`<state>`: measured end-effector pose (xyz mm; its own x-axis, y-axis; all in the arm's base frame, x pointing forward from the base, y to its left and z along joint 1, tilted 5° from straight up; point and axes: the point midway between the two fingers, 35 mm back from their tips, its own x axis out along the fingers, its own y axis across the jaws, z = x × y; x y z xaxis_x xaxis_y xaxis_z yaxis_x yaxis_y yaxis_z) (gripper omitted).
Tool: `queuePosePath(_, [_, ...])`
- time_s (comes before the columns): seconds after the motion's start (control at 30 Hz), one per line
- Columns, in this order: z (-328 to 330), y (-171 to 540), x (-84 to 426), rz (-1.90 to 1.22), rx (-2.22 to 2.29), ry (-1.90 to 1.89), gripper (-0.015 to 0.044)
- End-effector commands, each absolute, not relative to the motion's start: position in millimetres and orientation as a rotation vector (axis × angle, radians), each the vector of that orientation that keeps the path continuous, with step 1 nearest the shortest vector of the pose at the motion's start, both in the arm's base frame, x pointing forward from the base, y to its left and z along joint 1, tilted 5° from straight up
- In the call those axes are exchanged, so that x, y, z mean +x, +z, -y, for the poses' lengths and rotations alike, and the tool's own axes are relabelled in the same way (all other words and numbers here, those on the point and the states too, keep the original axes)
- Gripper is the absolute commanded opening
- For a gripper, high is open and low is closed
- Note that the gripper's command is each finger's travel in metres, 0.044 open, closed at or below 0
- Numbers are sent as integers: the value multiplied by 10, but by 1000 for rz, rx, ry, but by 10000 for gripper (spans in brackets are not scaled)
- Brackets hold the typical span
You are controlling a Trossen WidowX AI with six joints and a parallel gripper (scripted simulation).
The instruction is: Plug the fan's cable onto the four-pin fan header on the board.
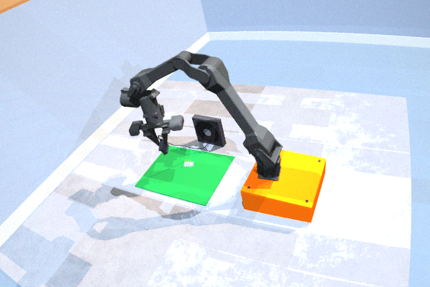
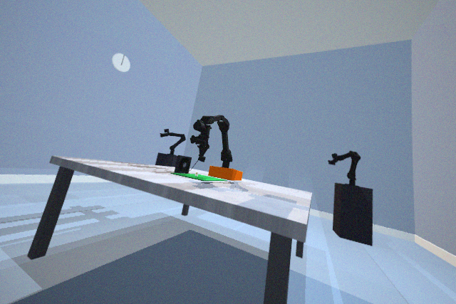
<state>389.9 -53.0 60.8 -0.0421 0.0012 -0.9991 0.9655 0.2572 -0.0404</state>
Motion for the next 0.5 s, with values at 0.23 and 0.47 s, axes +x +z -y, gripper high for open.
queuePosePath(0.23, [593, 574, 3963, -1376, 889, -1006, 0])
queuePosePath(0.47, [606, 468, 3975, -1320, 810, -1050, 0])
